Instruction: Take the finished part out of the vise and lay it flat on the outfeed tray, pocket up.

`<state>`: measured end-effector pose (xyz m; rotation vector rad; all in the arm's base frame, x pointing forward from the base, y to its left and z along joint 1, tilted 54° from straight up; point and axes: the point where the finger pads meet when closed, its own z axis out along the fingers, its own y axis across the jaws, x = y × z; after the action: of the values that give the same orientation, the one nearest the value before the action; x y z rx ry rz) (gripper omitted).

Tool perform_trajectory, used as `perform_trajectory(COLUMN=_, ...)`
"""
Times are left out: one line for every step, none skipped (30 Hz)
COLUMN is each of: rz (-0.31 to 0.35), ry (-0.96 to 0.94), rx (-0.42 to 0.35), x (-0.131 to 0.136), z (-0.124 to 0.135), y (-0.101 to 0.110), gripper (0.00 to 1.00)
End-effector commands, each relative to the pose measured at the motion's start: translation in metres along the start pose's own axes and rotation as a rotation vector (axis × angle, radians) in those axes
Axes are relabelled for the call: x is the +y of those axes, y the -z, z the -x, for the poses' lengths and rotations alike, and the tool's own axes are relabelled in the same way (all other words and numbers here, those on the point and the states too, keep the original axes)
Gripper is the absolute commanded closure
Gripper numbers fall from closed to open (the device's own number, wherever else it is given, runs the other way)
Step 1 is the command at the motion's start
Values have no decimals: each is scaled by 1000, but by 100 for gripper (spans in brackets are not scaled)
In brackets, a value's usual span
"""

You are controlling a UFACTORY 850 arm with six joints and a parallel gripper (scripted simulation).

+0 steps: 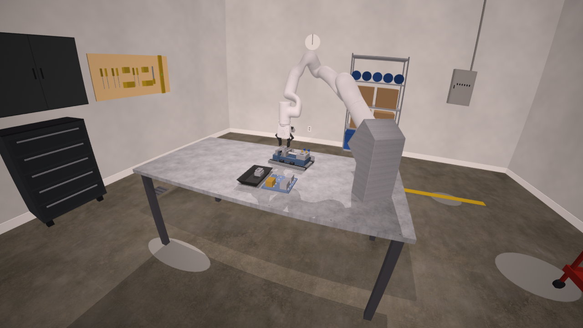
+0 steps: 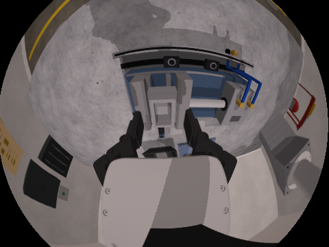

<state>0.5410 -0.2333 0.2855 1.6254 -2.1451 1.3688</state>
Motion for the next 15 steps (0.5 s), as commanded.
perform_trajectory(rz=-1, ry=0, rx=0, x=0, z=0, y=0, gripper=31)
perform_trajectory(rz=-1, ry=0, rx=0, x=0, z=0, y=0, gripper=31)
perform_trajectory(rz=-1, ry=0, rx=0, x=0, z=0, y=-1, gripper=31)
perform_trajectory(rz=-1, ry=0, rx=0, x=0, z=0, y=-1, gripper=31)
perform_trajectory(rz=-1, ry=0, rx=0, x=0, z=0, y=-1, gripper=31)
perform_trajectory(rz=-1, ry=0, rx=0, x=0, z=0, y=-2, gripper=31)
perform_trajectory(rz=-1, ry=0, rx=0, x=0, z=0, y=-2, gripper=31)
perform_trajectory(rz=-1, ry=0, rx=0, x=0, z=0, y=-2, gripper=31)
perform_trajectory(rz=-1, ry=0, rx=0, x=0, z=0, y=-2, gripper=31)
perform_trajectory(rz=-1, ry=0, rx=0, x=0, z=0, y=-2, gripper=31)
perform_trajectory(rz=-1, ry=0, rx=0, x=0, z=0, y=-3, gripper=31)
perform_trajectory(rz=-1, ry=0, rx=0, x=0, z=0, y=-3, gripper=31)
perform_trajectory(rz=-1, ry=0, rx=0, x=0, z=0, y=-3, gripper=31)
perform_trajectory(rz=-1, ry=0, rx=0, x=0, z=0, y=-4, gripper=31)
perform_trajectory(rz=-1, ry=0, rx=0, x=0, z=0, y=-4, gripper=31)
